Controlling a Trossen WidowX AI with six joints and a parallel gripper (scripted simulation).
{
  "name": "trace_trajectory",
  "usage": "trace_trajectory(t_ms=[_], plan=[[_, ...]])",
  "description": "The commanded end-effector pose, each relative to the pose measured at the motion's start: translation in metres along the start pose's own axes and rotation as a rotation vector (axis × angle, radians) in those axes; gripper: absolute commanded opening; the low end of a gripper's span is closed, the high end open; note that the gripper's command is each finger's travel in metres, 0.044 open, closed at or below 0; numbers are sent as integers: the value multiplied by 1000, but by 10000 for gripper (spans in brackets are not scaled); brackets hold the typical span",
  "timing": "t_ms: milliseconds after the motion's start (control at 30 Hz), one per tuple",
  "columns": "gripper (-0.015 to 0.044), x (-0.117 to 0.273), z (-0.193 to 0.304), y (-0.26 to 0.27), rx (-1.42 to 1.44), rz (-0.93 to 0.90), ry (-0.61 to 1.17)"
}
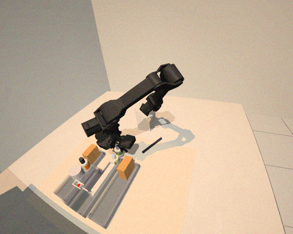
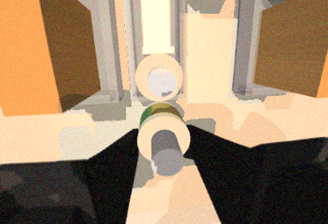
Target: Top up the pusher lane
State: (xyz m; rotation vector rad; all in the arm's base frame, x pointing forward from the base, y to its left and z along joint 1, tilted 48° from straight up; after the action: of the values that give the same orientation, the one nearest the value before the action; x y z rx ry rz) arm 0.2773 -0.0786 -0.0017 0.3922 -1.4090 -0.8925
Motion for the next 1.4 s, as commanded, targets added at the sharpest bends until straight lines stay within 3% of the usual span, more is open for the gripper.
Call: trace_trajectory(t_ms=[0,1367], plan=[[0,0,-3,0,-2,-4,-5],[0,0,-17,3,-2,-4,-5]])
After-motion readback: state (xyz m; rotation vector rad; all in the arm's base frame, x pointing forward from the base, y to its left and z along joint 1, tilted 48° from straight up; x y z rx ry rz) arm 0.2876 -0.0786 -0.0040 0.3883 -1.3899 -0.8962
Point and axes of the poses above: the point midway between the two fingers, 35 mm back from their tips, its own x axis back along the fingers, its own y axis across the jaws, z = x × y, the point moved 6 cm from there along x, back along the fingers, and after that the axes turned 11 degrees about -x, right-handed, at the moved point
